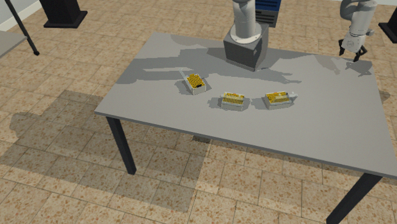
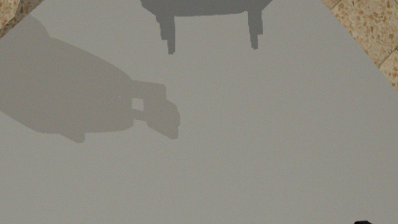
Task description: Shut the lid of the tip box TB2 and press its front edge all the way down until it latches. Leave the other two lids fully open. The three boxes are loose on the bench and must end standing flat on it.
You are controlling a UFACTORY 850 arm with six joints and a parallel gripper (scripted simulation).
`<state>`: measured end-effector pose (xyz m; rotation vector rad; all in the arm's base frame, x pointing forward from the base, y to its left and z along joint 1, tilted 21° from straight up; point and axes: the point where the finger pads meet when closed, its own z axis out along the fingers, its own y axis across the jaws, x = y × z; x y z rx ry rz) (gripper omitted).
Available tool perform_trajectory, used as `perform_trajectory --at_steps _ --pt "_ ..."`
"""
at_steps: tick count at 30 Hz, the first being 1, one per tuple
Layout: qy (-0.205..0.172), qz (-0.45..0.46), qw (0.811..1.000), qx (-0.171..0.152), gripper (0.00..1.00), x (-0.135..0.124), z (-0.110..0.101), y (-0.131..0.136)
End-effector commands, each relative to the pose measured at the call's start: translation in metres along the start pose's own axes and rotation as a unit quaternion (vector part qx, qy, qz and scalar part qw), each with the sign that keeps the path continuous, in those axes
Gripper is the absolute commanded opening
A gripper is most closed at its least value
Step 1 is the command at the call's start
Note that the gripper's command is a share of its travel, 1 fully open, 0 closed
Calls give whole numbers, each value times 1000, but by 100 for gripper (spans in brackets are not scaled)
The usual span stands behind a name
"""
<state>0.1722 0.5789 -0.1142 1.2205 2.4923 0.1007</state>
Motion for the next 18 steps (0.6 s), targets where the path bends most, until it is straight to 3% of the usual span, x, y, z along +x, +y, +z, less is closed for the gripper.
perform_trajectory --at_steps 1,18 --pt "1 0 1000 -1 100 1 -1 1" --pt "-1 16 1000 2 100 -3 -1 4"
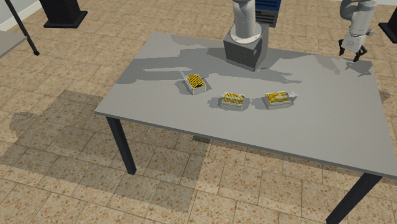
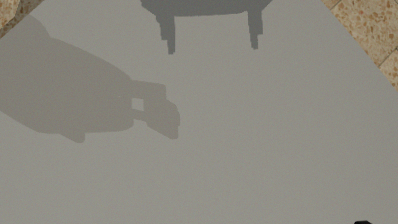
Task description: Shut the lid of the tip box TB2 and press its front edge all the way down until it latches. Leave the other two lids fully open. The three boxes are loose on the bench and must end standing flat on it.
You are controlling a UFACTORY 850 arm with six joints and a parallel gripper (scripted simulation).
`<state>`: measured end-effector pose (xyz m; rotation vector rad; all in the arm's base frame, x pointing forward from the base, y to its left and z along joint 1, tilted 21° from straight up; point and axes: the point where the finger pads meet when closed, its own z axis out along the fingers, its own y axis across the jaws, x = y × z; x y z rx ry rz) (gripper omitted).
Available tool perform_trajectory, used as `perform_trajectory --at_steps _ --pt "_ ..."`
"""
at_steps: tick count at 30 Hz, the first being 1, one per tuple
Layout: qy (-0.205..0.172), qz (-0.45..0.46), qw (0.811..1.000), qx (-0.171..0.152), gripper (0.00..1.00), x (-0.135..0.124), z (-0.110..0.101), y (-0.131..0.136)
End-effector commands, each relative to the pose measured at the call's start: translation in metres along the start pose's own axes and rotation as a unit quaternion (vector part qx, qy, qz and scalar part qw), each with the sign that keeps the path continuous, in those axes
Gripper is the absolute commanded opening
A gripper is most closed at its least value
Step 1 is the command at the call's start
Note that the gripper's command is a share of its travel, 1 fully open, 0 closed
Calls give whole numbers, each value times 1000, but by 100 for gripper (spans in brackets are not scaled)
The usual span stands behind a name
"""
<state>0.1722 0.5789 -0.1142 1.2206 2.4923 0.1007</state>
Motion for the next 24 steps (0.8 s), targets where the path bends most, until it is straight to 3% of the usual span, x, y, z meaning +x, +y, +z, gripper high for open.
perform_trajectory --at_steps 1,11,17,24 --pt "-3 33 999 5 100 -7 -2 7" --pt "-8 67 998 12 100 -41 -5 37" --pt "-17 131 991 25 100 -58 -6 48" --pt "-17 133 991 26 100 -86 -7 67"
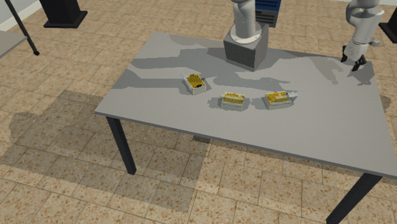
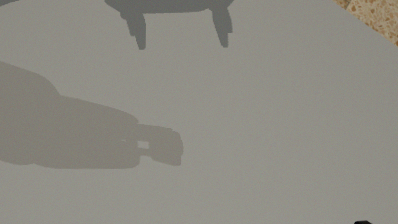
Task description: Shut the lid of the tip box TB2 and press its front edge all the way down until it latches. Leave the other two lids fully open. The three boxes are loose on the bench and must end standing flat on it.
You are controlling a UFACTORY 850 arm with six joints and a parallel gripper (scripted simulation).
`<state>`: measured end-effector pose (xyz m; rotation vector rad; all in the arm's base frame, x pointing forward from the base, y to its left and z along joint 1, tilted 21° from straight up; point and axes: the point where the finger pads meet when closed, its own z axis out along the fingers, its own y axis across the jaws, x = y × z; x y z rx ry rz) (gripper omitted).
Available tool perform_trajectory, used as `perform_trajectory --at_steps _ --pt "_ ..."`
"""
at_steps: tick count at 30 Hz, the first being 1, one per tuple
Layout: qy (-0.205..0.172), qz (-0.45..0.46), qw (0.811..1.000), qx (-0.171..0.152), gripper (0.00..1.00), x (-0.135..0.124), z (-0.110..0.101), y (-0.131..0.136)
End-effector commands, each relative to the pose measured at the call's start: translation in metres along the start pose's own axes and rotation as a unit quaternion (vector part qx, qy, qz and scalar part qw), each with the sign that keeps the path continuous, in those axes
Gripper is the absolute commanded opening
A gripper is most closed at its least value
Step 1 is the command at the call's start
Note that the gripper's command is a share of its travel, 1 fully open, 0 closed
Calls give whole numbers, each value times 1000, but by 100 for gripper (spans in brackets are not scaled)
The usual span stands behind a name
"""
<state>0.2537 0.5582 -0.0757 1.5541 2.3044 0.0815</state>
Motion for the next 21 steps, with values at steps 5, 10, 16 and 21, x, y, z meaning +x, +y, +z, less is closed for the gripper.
perform_trajectory --at_steps 5,10,16,21 --pt "-8 66 998 14 100 -25 -3 28" --pt "-9 67 998 14 100 -35 -4 38" --pt "-11 84 996 18 100 -53 -5 55" --pt "-17 133 991 29 100 -73 -7 70"
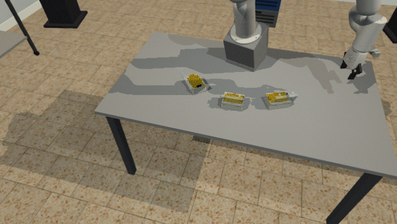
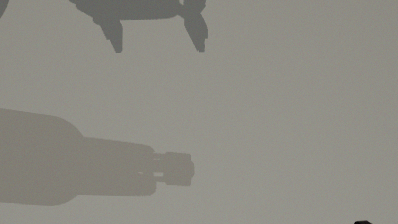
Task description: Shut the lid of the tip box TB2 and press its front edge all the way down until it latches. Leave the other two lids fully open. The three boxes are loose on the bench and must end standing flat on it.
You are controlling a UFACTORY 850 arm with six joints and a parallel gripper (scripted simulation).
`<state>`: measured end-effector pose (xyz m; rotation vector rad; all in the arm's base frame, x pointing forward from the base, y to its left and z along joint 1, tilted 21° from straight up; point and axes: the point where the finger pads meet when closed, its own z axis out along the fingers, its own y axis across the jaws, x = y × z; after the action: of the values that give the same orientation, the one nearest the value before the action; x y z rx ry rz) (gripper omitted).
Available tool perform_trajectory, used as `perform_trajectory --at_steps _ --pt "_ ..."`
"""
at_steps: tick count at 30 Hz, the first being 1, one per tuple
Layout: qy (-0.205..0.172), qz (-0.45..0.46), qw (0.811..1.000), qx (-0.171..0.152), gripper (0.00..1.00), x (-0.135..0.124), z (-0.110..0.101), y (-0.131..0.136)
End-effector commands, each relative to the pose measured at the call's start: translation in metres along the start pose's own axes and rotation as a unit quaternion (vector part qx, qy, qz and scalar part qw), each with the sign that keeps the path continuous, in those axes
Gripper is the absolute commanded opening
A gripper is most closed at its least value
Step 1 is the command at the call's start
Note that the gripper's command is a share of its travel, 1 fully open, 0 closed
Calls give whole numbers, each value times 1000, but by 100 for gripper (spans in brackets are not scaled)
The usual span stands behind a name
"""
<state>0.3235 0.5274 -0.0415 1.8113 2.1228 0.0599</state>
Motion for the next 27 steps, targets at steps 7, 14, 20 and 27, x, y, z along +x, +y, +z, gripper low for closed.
perform_trajectory --at_steps 7,14,20,27 --pt "-5 41 999 9 100 -26 -4 34" --pt "-11 91 996 21 100 -50 -6 59" --pt "-13 107 994 24 100 -67 -8 75" --pt "-19 156 987 36 100 -86 -10 92"
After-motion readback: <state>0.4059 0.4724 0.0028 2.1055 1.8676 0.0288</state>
